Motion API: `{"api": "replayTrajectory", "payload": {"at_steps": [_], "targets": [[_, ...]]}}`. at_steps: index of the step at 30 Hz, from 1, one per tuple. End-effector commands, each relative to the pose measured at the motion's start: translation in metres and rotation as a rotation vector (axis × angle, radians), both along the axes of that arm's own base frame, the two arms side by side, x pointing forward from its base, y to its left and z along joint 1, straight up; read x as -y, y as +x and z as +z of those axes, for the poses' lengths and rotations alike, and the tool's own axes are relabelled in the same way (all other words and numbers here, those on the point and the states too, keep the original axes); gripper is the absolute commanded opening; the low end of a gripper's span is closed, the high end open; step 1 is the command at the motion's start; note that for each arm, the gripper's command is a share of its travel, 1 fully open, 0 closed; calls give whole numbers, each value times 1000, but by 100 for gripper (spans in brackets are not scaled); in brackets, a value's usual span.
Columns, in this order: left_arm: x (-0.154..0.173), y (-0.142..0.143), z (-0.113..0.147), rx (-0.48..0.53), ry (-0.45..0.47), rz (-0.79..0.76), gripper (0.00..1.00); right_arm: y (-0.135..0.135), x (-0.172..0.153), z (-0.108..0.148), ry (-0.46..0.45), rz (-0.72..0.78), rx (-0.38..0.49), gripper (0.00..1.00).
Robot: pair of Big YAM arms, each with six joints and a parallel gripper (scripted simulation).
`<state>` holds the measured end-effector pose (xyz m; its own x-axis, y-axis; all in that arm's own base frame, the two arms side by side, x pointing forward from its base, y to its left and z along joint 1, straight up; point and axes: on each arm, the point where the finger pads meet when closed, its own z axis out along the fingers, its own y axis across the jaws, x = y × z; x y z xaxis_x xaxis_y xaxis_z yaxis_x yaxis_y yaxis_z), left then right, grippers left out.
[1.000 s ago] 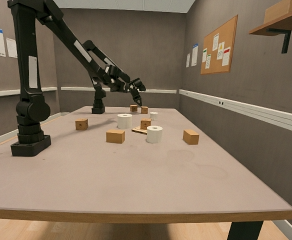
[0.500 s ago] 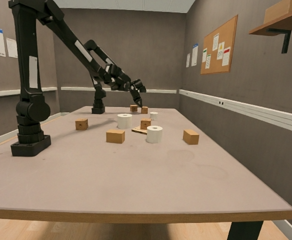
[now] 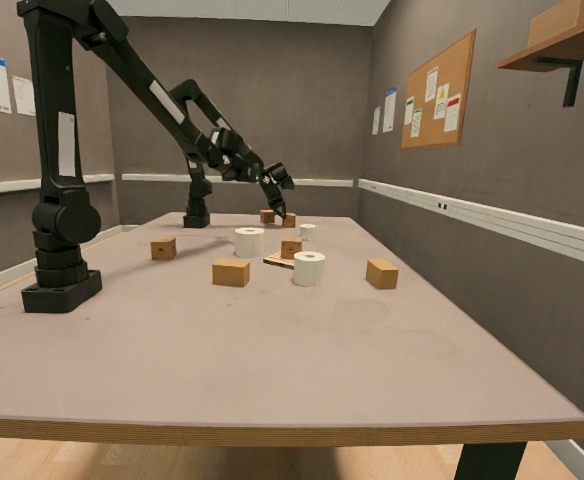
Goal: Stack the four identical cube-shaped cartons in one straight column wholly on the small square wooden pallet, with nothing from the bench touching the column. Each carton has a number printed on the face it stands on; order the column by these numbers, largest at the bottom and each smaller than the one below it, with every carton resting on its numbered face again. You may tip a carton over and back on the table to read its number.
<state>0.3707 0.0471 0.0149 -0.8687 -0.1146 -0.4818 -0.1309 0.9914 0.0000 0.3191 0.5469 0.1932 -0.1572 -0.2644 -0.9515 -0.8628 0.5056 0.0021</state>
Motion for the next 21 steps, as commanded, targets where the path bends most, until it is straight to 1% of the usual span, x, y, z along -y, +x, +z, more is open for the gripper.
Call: {"api": "replayTrajectory", "payload": {"at_steps": [1,21], "targets": [[-3,29,10,50,9,-9,79,6,-7,22,35,0,23,100],[-5,42,-14,50,9,-10,79,6,-7,22,35,0,23,100]]}}
